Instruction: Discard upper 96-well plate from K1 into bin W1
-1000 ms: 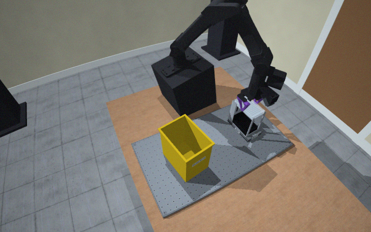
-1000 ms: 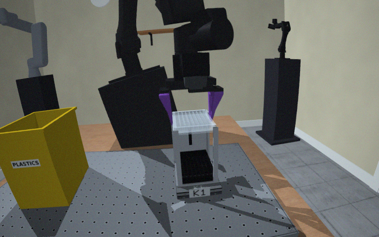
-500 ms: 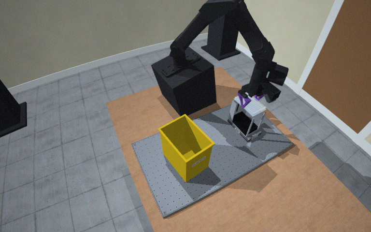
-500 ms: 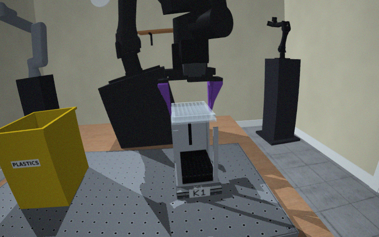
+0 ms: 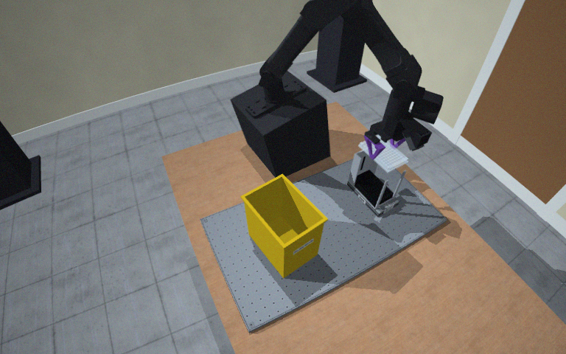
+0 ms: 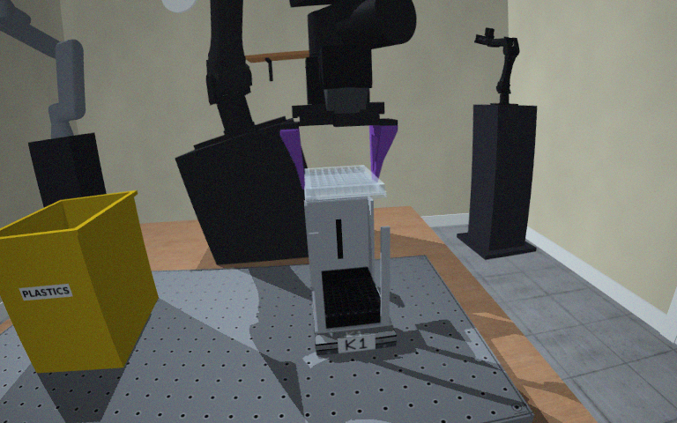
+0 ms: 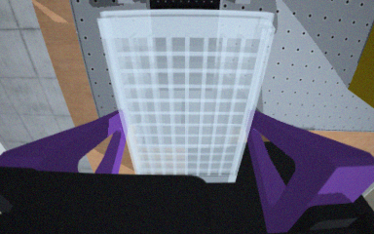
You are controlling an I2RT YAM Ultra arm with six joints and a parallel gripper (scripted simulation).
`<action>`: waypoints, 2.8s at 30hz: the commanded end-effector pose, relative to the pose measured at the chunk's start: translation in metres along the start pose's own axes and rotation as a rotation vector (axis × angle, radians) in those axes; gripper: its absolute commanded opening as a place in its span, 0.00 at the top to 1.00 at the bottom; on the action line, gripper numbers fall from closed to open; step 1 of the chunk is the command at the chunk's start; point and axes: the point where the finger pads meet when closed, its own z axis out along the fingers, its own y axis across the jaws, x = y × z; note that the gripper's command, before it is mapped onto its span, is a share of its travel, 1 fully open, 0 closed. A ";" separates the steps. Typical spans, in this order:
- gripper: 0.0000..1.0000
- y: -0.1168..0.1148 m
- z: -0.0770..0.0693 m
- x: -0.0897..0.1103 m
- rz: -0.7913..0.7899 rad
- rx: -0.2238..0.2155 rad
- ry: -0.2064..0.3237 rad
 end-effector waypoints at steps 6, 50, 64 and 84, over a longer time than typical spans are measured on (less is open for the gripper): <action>1.00 0.003 -0.026 -0.006 0.003 -0.015 -0.024; 1.00 0.002 -0.048 -0.005 0.003 -0.015 -0.024; 1.00 0.002 -0.048 -0.005 0.003 -0.015 -0.024; 1.00 0.002 -0.048 -0.005 0.003 -0.015 -0.024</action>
